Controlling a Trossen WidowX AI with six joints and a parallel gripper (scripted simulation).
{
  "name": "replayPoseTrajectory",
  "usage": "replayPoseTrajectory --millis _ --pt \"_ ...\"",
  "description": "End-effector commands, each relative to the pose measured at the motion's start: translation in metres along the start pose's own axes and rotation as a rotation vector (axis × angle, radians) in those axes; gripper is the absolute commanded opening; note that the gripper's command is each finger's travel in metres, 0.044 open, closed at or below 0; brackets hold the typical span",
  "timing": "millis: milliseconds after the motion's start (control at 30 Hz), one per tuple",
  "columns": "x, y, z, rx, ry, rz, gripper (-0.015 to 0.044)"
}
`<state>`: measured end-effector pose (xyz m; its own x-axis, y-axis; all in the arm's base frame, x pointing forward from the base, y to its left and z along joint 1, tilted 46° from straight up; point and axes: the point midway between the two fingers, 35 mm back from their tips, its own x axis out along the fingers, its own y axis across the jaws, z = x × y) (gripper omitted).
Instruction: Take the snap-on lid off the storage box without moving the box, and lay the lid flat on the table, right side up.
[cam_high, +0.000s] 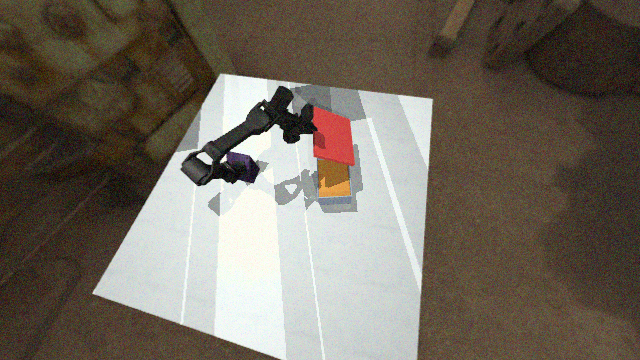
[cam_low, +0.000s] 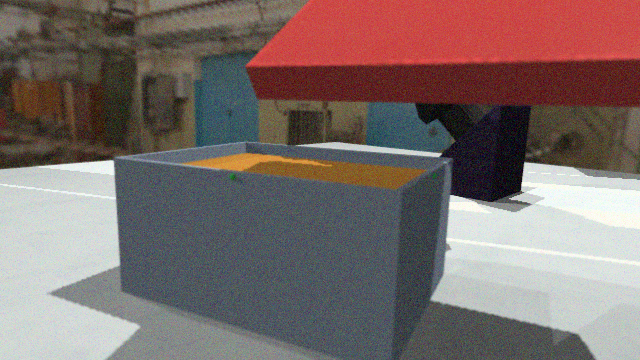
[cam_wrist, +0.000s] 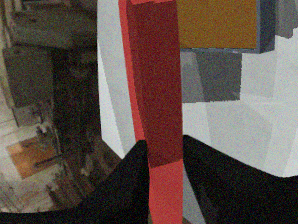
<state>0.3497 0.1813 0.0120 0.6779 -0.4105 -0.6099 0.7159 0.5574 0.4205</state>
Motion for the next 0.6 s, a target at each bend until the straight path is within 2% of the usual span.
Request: replayPoseTrajectory --millis 0,567 --pt "0.0 0.0 -0.011 0.002 -0.004 0.0 0.0" --pt "-0.003 -0.002 -0.044 0.003 -0.002 0.001 0.0"
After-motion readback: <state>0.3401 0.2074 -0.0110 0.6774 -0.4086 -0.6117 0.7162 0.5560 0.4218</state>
